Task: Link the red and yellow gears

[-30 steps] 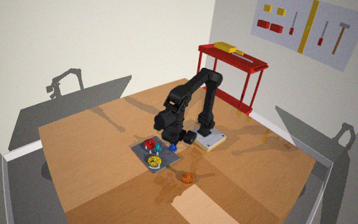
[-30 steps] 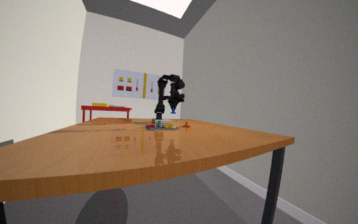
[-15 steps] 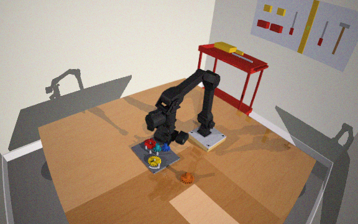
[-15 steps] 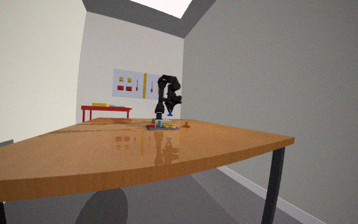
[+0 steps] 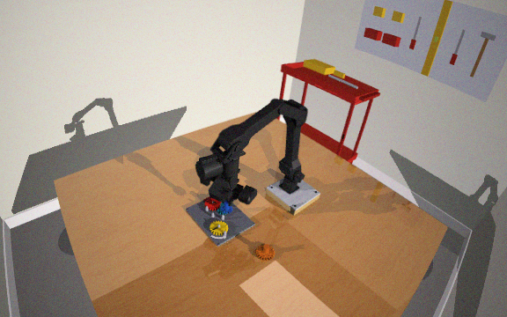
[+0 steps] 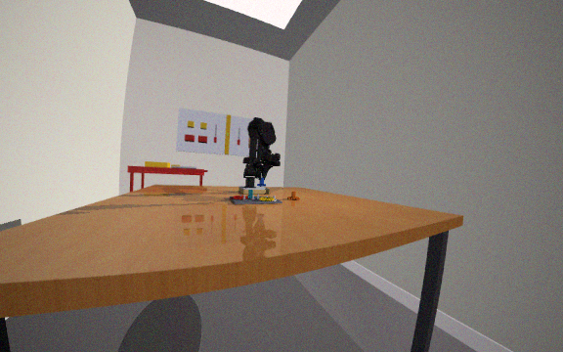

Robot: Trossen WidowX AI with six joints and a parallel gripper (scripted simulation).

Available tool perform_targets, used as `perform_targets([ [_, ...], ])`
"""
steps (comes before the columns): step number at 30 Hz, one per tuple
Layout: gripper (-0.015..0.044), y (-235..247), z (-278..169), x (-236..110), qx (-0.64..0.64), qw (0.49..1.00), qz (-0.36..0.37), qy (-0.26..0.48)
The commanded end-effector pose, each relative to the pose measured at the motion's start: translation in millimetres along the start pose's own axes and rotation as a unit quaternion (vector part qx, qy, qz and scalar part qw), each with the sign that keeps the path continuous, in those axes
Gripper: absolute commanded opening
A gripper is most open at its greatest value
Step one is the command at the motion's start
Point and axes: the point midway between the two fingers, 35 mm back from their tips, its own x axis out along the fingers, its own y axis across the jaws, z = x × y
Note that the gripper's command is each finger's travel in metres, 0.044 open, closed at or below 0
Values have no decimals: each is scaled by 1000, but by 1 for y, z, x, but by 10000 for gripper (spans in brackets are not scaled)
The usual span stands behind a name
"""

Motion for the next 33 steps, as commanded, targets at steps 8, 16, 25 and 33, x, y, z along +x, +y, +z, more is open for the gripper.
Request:
perform_targets([
  [8,0,-16,-2,11,-3,1000,2,1],
  [16,0,-16,-3,7,-23,1000,2,1],
  [25,0,-16,-3,7,-141,990,2,1],
  [33,0,-17,-3,7,-235,972,2,1],
])
